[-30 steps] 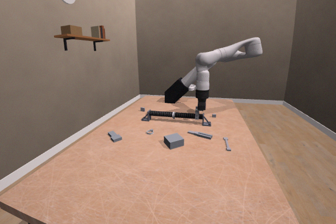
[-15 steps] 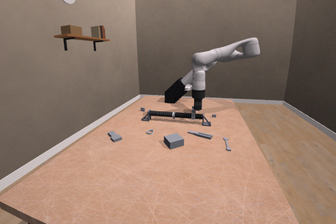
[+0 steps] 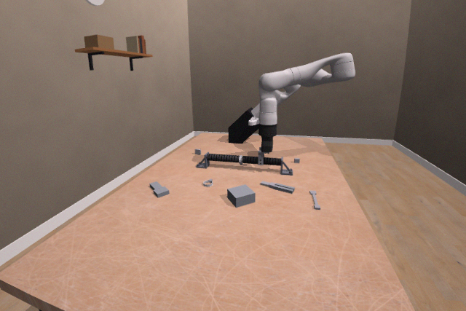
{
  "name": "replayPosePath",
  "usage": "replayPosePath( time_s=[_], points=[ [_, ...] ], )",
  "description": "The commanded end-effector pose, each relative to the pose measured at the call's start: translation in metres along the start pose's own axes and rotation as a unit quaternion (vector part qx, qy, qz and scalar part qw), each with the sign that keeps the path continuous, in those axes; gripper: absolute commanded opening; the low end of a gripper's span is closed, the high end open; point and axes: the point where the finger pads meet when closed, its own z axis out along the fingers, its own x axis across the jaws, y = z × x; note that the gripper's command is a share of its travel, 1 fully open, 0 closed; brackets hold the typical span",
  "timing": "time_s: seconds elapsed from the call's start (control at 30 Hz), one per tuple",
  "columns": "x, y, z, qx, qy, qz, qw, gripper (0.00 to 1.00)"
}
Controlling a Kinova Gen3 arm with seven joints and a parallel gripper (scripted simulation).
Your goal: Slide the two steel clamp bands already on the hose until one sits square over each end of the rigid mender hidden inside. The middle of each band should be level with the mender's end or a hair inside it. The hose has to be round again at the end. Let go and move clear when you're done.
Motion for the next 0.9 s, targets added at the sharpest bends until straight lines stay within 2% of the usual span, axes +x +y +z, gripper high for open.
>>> replayPosePath(
  time_s=[0.0,0.27,0.87],
  points=[
    [0.000,-0.011,-0.001,0.001,-0.001,0.005,1.000,0.75],
    [0.000,-0.021,-0.001,0.001,-0.001,0.005,1.000,0.75],
    [0.000,-0.023,-0.001,0.001,-0.001,0.005,1.000,0.75]
  ],
)
